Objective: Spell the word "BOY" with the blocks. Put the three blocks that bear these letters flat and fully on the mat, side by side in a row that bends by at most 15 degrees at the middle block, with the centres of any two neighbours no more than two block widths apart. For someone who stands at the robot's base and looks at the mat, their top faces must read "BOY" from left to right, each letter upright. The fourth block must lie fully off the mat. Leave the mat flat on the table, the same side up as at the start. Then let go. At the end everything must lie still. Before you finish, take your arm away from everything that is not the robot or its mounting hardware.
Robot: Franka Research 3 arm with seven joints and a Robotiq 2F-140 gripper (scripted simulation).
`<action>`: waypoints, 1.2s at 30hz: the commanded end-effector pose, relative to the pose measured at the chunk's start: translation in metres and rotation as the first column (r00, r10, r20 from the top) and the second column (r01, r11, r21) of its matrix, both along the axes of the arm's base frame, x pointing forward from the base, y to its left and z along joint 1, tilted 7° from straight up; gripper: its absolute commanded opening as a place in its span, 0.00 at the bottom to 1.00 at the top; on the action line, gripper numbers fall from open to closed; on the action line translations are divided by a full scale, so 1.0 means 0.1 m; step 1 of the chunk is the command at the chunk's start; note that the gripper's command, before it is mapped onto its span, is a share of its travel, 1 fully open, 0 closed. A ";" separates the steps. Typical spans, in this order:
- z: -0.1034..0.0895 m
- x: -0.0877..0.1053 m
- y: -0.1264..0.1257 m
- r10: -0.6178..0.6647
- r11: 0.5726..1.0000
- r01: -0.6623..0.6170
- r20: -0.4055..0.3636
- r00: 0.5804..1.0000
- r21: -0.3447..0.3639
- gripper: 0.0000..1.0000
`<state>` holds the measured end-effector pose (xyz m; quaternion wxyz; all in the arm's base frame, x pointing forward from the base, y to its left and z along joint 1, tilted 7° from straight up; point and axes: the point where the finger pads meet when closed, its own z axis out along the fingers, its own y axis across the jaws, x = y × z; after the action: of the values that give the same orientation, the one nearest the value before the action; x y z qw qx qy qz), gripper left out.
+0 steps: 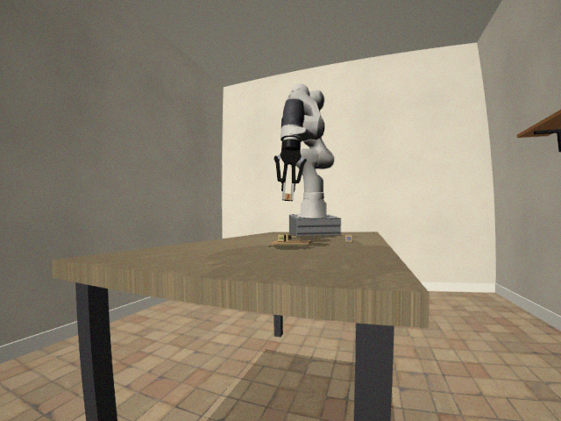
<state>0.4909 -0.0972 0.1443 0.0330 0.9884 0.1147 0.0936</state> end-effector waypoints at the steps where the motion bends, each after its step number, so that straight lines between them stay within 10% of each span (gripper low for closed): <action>1: 0.01 0.02 -0.01 -0.136 0.990 0.136 0.007 0.991 0.028 0.13; 36: -0.03 0.03 -0.03 -0.576 0.812 0.574 -0.013 0.817 0.110 0.13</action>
<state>0.4924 -0.1000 0.1409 0.0142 0.9865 -0.1335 0.0941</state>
